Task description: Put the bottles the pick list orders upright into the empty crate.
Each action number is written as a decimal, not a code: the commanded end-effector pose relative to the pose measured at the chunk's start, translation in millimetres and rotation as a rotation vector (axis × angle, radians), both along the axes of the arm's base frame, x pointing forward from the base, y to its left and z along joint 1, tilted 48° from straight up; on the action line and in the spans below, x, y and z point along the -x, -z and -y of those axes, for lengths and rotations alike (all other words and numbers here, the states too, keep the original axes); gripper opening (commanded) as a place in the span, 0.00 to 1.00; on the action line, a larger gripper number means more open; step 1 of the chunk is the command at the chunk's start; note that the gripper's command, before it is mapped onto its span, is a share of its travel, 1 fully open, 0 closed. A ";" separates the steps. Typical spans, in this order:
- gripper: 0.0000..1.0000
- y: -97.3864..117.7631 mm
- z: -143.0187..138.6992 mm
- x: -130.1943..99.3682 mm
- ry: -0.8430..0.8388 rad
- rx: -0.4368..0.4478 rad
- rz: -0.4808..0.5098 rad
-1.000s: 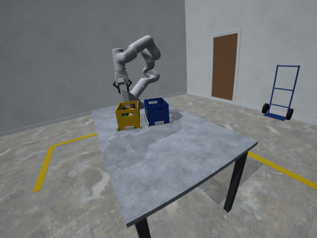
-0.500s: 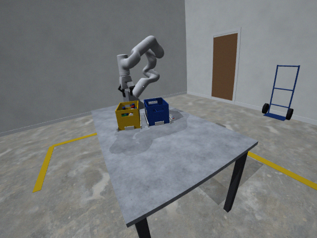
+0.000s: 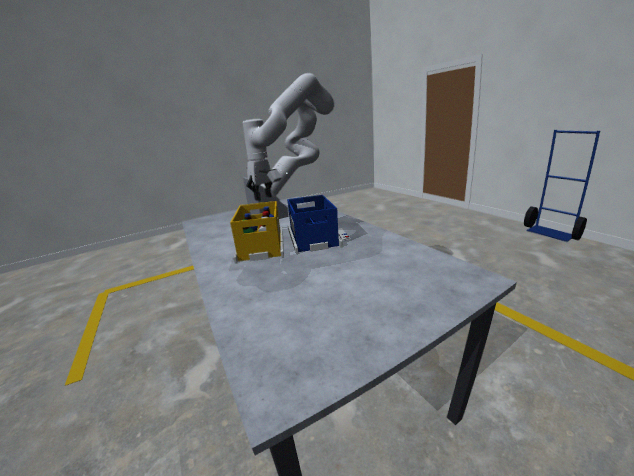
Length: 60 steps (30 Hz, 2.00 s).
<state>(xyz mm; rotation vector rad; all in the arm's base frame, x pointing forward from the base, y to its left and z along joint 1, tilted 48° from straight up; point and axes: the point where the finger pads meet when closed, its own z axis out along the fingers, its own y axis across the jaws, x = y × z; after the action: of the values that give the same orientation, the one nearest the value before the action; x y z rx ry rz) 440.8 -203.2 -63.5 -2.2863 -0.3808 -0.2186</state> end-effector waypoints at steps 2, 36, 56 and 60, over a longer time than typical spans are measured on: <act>0.65 -0.7 -2.9 0.8 0.002 0.005 0.012; 0.65 20.8 -26.5 -0.7 0.002 0.004 0.012; 0.65 35.2 -42.2 -1.7 0.002 0.004 0.012; 0.65 38.8 -46.2 -1.9 0.002 0.004 0.012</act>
<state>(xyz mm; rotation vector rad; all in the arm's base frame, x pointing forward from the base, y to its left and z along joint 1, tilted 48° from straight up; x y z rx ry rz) 441.9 -159.4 -99.8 -2.2896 -0.3849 -0.2311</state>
